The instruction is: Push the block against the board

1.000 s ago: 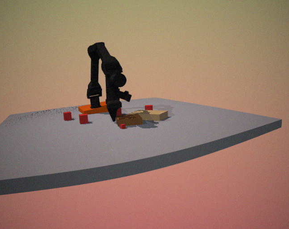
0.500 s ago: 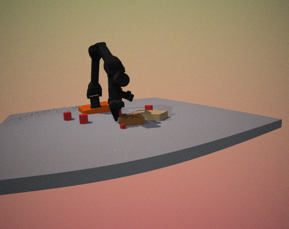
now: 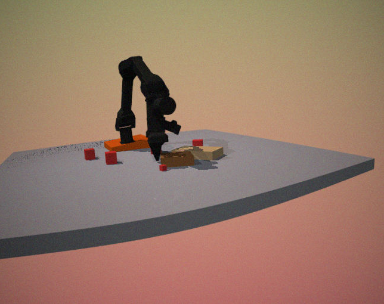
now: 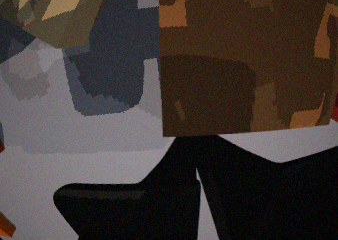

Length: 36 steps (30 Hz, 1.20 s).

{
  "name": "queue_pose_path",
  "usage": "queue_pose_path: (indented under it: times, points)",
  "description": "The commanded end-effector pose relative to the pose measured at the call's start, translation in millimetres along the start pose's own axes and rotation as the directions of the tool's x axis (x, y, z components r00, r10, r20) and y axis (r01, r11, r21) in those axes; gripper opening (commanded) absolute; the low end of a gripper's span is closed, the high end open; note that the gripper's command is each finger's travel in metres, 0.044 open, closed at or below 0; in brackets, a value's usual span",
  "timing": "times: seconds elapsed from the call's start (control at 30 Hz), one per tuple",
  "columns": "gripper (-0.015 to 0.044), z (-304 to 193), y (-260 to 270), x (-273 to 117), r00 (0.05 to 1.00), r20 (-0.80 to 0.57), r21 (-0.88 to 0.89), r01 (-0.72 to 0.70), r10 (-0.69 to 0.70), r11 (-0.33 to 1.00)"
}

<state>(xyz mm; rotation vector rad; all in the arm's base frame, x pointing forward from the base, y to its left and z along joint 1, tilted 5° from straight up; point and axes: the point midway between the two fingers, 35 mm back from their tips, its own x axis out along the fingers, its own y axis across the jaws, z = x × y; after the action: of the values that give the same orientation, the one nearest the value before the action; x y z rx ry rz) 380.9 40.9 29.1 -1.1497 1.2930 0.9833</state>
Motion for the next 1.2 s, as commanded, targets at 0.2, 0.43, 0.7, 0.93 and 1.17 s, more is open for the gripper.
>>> queue_pose_path:
  times: [0.2, 0.43, 0.7, 0.93, 1.17]
  points:
    - [0.0, 10.2, -1.3, -0.9, 1.0, 0.007, -0.001, 0.002, -0.002, 1.0]
    - [0.0, 15.3, -2.2, -1.0, 1.0, 0.008, -0.001, 0.002, -0.002, 1.0]
    - [0.0, 21.2, -3.3, -1.2, 1.0, 0.008, -0.001, 0.002, -0.002, 1.0]
    - [0.0, 26.2, -4.4, -1.4, 1.0, 0.009, -0.001, 0.002, -0.002, 1.0]
    - [0.0, 31.3, -5.6, -1.5, 1.0, 0.009, -0.001, 0.002, -0.002, 1.0]
